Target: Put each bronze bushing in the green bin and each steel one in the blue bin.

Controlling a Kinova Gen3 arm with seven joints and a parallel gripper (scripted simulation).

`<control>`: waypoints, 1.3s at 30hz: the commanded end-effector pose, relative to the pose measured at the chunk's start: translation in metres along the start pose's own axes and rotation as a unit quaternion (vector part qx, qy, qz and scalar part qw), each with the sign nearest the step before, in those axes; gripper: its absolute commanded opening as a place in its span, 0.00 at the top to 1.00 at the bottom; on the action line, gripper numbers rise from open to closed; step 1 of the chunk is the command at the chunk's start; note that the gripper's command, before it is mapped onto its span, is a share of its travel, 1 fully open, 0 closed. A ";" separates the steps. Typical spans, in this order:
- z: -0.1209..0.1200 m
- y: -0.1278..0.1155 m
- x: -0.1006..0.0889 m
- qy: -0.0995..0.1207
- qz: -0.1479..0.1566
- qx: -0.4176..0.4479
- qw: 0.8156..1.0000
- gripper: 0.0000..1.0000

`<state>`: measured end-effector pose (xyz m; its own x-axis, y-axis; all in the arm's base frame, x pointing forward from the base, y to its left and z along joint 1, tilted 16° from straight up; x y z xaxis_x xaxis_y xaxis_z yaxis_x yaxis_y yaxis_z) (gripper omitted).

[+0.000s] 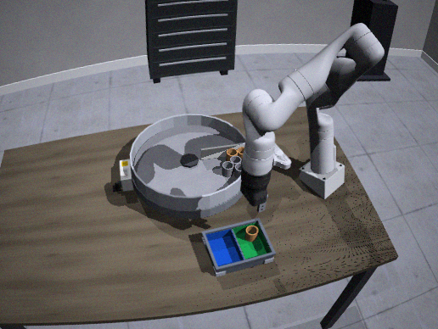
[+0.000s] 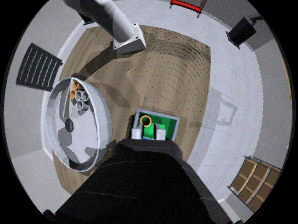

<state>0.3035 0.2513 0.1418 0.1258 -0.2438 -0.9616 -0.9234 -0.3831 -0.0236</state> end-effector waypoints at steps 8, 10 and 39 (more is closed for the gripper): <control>0.000 0.000 -0.001 0.000 -0.001 0.000 1.000 0.53; 0.000 0.000 -0.001 0.000 -0.001 0.000 1.000 0.53; -0.052 0.024 0.007 -0.001 -0.001 0.098 0.995 0.55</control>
Point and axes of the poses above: the point where the finger pads meet when closed, its own x axis out along the fingers, its own z axis across the jaws, y = z × x, the point moved 3 cm from there along -x, back along the fingers, and after that the axes turned 7 degrees about -x, right-handed, at the moved point
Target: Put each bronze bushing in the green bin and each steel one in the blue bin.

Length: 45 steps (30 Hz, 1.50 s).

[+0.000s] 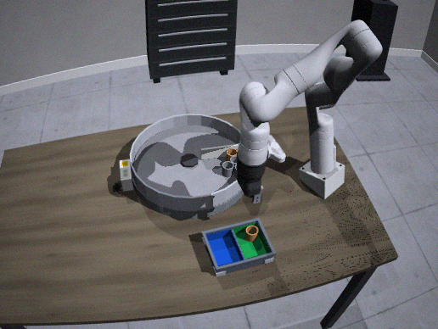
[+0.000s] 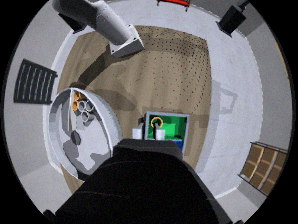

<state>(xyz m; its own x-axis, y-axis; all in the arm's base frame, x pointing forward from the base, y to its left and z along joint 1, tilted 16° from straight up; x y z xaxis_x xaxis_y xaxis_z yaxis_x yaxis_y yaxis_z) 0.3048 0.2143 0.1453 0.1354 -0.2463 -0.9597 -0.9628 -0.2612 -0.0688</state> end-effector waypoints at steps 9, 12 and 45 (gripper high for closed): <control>-0.075 0.025 0.009 -0.003 0.004 0.128 0.992 0.55; -0.086 0.028 0.010 -0.003 0.004 0.147 0.989 0.55; -0.185 0.059 0.039 -0.002 0.004 0.318 0.948 0.55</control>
Point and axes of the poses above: the point where the finger pads meet when closed, its own x axis out along the fingers, its own z axis across the jaws, y = z × x, the point moved 3 cm from there along -x, back along the fingers, and after that the axes turned 7 degrees about -x, right-handed, at the moved point
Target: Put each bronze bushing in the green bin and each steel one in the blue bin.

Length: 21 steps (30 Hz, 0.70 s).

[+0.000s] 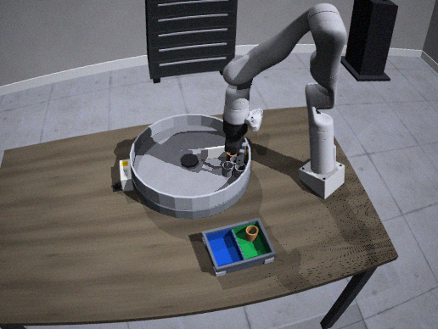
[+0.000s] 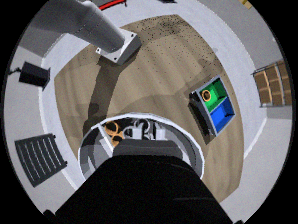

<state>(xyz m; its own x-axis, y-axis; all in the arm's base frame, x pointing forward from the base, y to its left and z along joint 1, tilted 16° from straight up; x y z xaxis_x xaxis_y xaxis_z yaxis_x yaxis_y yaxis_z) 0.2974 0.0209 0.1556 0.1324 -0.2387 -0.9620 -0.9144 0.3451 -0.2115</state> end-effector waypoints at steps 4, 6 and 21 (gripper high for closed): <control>-0.004 -0.001 0.005 0.002 0.002 0.006 1.000 0.55; -0.004 -0.001 0.011 0.002 0.002 0.006 1.000 0.55; -0.004 -0.001 0.031 0.003 0.002 0.006 1.000 0.55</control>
Point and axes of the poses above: the point where the finger pads meet when closed, its own x axis out along the fingers, its own z axis across the jaws, y = z × x, the point moved 3 cm from there along -x, back along the fingers, and after that the axes turned 7 degrees about -x, right-handed, at the moved point
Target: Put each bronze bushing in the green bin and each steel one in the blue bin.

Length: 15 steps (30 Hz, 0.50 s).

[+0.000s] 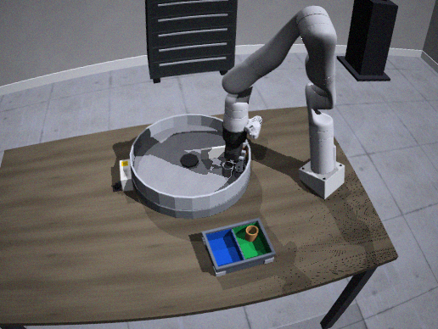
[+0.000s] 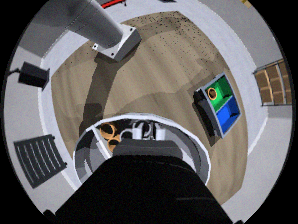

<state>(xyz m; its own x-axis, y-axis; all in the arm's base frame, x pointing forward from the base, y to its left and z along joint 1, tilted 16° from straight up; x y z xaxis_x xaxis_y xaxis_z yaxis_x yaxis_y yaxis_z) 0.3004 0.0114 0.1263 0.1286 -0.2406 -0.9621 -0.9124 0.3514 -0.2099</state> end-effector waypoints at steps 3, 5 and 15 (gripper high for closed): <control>-0.002 -0.001 0.001 0.001 0.000 0.003 1.000 0.55; -0.002 -0.001 0.001 0.001 0.000 0.003 1.000 0.55; -0.002 -0.001 0.007 0.001 0.000 0.003 1.000 0.55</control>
<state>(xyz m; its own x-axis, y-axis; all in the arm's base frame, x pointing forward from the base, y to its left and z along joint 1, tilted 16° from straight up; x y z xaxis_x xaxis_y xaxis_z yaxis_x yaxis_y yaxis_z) 0.3014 0.0094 0.1198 0.1285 -0.2408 -0.9620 -0.9119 0.3526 -0.2100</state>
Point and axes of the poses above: the point where the finger pads meet when closed, its own x axis out along the fingers, its own z axis across the jaws, y = z × x, the point moved 3 cm from there along -x, back along the fingers, and after that the axes turned 7 degrees about -x, right-handed, at the moved point
